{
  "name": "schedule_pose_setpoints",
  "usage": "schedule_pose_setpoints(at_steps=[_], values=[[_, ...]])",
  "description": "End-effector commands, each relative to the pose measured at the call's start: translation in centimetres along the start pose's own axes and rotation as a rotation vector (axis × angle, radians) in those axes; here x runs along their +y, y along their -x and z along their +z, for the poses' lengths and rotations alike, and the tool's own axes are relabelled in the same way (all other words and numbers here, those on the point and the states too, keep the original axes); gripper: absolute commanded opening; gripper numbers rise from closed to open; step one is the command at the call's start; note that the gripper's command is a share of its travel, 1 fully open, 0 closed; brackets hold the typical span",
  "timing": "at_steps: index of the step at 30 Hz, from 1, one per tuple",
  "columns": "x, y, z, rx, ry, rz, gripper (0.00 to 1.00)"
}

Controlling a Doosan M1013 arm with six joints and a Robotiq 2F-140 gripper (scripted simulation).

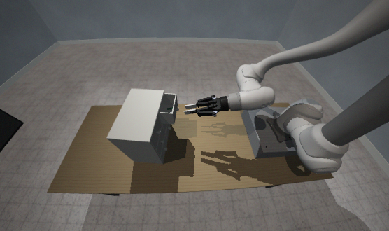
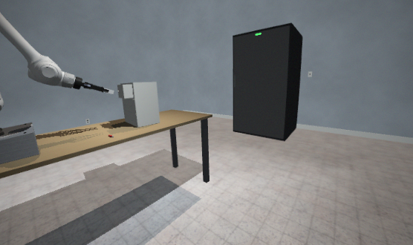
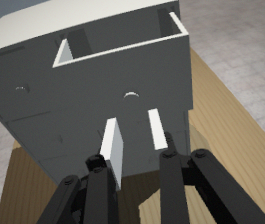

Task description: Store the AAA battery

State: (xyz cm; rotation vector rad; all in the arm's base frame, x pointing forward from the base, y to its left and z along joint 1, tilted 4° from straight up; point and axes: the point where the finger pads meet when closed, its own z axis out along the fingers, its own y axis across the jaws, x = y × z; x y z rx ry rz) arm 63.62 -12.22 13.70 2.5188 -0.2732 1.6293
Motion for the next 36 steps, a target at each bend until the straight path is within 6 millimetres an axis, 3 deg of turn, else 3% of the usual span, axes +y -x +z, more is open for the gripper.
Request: schedule_pose_setpoints(at_steps=[1, 6, 16, 36], values=[[0.0, 0.1, -0.3, 0.000, 0.000, 0.000, 0.20], [0.0, 0.0, -1.1, 0.000, 0.000, 0.000, 0.20], [0.0, -0.1, -5.5, 0.000, 0.000, 0.000, 0.20], [0.0, -0.4, -6.4, -0.067, 0.000, 0.000, 0.20]])
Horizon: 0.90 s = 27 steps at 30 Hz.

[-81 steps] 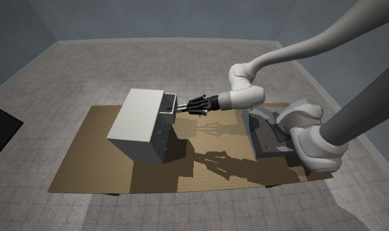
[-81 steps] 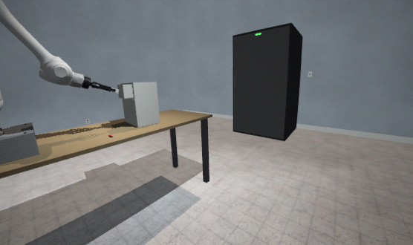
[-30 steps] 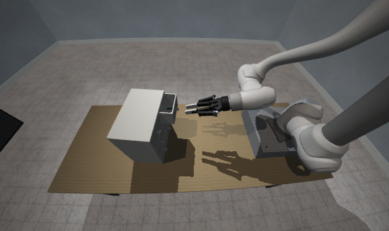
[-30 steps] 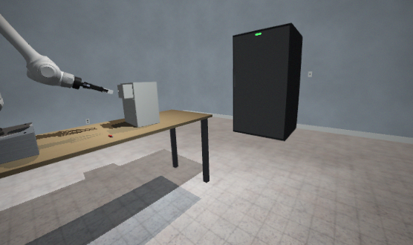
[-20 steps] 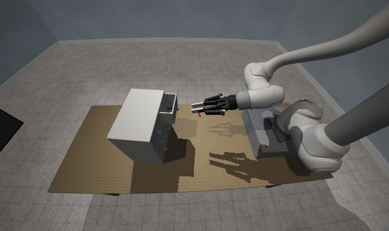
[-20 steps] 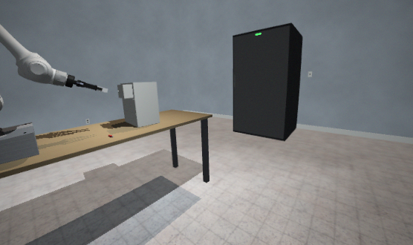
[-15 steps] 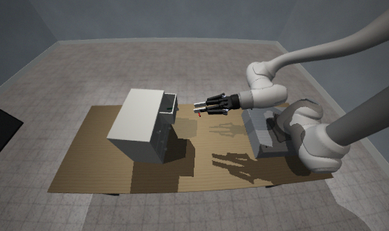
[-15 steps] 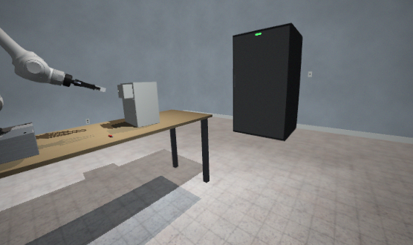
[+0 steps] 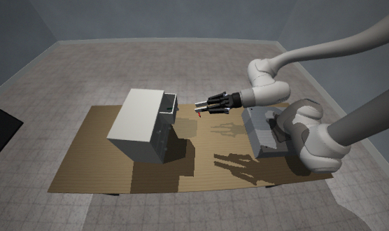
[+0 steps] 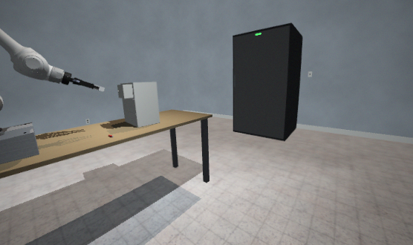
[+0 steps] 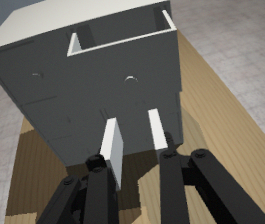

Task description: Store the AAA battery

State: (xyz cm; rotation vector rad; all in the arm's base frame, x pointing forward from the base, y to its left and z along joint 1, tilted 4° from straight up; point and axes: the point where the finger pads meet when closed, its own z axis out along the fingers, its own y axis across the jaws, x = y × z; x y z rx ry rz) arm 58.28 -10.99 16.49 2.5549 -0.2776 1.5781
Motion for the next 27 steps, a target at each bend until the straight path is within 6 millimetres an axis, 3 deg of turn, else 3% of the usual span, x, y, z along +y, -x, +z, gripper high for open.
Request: schedule_pose_setpoints(at_steps=[1, 8, 27], values=[[0.0, -0.2, -0.4, -0.040, -0.001, 0.000, 0.20], [0.0, -0.9, -2.2, -0.203, -0.002, 0.000, 0.20], [-0.6, -1.6, -2.7, -0.251, -0.018, 0.002, 0.20]])
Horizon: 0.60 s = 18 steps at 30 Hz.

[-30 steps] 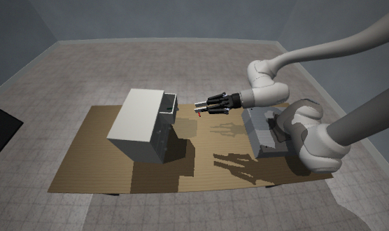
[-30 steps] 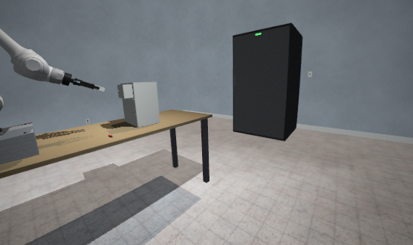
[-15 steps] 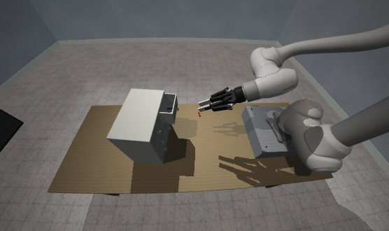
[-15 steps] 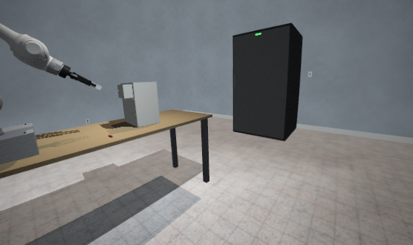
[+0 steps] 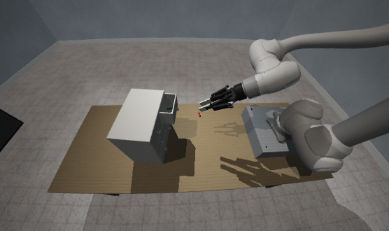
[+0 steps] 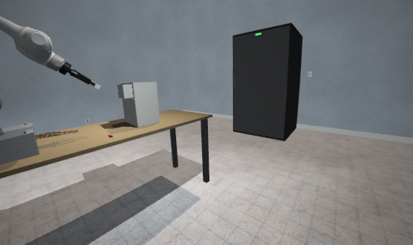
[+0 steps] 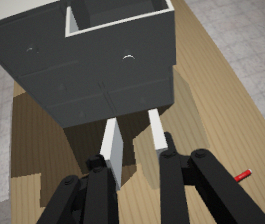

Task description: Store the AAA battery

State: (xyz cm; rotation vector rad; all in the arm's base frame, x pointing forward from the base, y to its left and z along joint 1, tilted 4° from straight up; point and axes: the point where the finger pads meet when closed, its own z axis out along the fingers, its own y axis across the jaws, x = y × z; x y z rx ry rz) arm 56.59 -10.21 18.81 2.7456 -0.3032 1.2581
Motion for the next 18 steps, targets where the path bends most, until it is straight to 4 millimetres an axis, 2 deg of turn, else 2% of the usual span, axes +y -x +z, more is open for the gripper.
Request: schedule_pose_setpoints(at_steps=[1, 8, 14, 18], values=[[-0.3, -0.3, -0.2, -0.006, -0.026, 0.000, 0.20], [-0.5, -0.2, -0.3, -0.027, -0.031, 0.000, 0.20], [0.4, 0.1, -0.6, -0.054, -0.005, 0.000, 0.20], [0.4, -0.2, -2.9, -0.253, -0.005, 0.000, 0.20]])
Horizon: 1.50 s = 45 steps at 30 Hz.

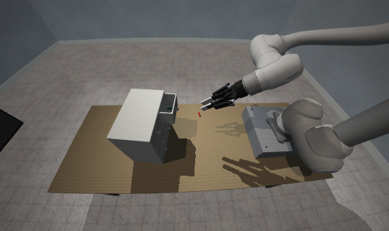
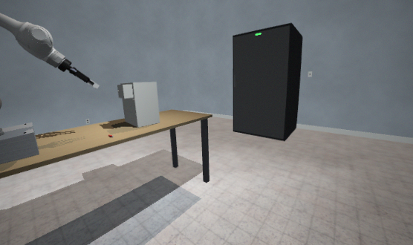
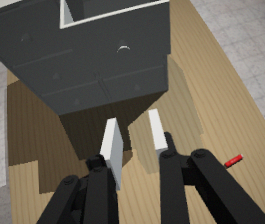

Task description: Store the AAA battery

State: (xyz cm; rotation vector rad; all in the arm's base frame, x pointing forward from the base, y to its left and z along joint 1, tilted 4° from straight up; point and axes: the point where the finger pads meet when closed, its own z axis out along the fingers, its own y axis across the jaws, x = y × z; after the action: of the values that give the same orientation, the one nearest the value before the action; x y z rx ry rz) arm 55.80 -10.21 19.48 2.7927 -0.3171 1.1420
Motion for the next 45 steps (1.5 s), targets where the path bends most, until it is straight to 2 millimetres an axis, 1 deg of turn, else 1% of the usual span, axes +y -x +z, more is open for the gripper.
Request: schedule_pose_setpoints(at_steps=[1, 3, 5, 8, 13, 15, 19, 27, 41, 42, 45], values=[[0.2, -0.1, -2.5, -0.223, -0.016, -0.003, 0.20], [0.2, -0.2, -3.6, -0.324, -0.016, -0.004, 0.20], [0.2, -0.2, -3.6, -0.324, -0.016, -0.004, 0.20], [0.3, -0.3, -5.3, -0.467, -0.015, -0.005, 0.20], [0.3, -0.4, -7.6, -0.649, -0.014, -0.006, 0.20], [0.3, -0.4, -8.3, -0.721, -0.015, -0.007, 0.20], [0.3, -0.5, -9.2, -0.803, -0.015, -0.007, 0.20], [0.3, -0.5, -9.8, -0.849, -0.014, -0.008, 0.20], [0.3, -0.5, -9.8, -0.851, -0.014, -0.008, 0.20], [0.3, -0.5, -9.8, -0.851, -0.014, -0.008, 1.00], [0.3, -0.5, -9.8, -0.851, -0.014, -0.008, 1.00]])
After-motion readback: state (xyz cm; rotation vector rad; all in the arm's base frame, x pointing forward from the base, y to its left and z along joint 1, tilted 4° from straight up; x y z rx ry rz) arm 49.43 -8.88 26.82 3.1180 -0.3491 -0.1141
